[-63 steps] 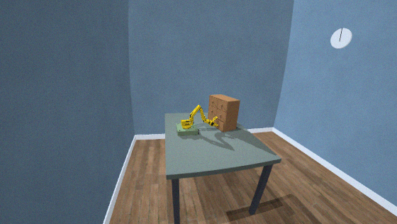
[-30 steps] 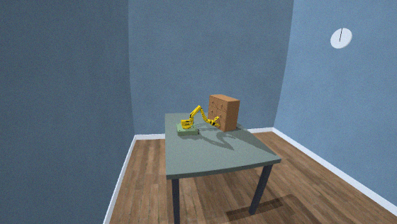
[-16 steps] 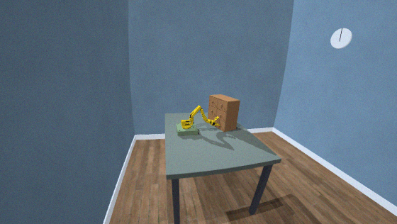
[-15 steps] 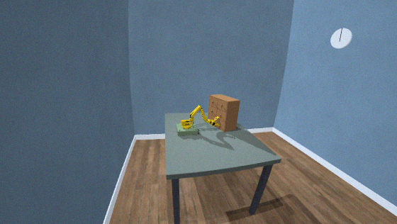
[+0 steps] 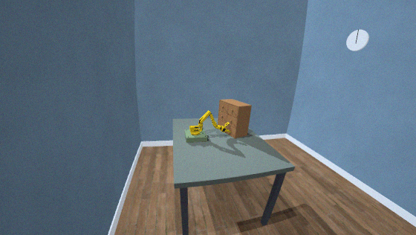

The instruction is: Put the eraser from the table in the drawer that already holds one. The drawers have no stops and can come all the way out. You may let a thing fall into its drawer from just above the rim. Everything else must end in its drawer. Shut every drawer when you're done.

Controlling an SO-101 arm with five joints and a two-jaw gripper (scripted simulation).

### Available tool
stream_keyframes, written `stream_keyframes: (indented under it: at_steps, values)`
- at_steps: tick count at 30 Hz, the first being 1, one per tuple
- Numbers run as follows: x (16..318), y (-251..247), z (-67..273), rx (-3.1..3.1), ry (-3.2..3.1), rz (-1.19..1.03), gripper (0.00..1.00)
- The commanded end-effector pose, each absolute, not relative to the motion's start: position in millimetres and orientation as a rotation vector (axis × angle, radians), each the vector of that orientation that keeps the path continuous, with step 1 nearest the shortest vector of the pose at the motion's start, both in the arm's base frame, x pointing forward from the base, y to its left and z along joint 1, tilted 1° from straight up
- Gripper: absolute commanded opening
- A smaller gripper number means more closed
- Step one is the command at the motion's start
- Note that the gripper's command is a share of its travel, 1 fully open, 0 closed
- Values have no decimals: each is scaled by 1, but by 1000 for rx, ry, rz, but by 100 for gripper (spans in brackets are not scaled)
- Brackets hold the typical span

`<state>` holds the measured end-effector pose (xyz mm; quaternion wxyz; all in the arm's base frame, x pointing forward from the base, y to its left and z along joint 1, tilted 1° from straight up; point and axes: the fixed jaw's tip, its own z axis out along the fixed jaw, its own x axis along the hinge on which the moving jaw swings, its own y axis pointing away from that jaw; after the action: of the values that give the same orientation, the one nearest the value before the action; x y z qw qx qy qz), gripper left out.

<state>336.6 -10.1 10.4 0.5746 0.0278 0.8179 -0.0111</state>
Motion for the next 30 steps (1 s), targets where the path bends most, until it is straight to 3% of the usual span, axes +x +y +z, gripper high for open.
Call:
stream_keyframes:
  at_steps: [1,20,30]
  values:
    - [337,-10,13,66,1909,-25,12]
    - [337,-10,13,66,1909,-25,21]
    - [315,-17,11,82,1909,-49,21]
